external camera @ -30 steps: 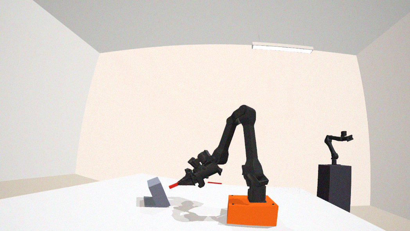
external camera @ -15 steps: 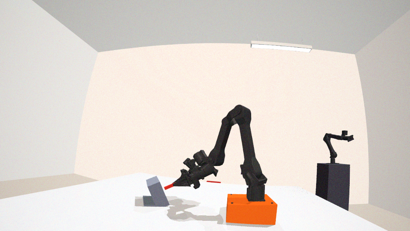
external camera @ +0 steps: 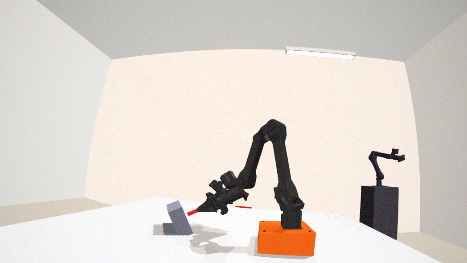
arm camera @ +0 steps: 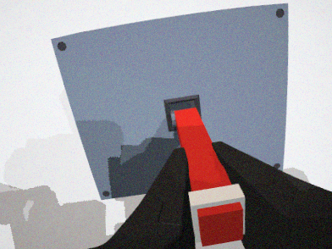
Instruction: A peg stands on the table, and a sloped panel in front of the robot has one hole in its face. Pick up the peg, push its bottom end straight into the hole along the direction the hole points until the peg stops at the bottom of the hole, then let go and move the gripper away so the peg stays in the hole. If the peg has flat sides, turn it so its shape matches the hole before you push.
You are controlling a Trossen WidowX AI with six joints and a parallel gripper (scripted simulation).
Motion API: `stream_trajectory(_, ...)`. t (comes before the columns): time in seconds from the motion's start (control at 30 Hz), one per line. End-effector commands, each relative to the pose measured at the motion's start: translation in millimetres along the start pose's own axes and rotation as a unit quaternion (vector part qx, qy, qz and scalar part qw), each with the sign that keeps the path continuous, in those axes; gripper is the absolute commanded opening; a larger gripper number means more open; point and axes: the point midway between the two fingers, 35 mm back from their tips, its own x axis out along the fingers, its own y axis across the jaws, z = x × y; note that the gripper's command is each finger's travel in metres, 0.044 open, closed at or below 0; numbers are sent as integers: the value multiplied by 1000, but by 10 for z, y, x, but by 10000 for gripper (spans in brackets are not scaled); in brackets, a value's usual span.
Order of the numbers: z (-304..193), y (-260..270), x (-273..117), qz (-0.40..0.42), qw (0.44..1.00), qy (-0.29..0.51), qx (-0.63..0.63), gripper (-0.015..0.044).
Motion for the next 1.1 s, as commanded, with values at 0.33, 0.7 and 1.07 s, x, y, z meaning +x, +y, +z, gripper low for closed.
stream_trajectory(0.33, -9, 5, 60, 1, 1000, -1, -1, 0)
stream_trajectory(0.7, -14, 5, 132, 1, 1000, -1, -1, 0)
stream_trajectory(1.07, -13, 6, 208, 1, 1000, -1, -1, 0)
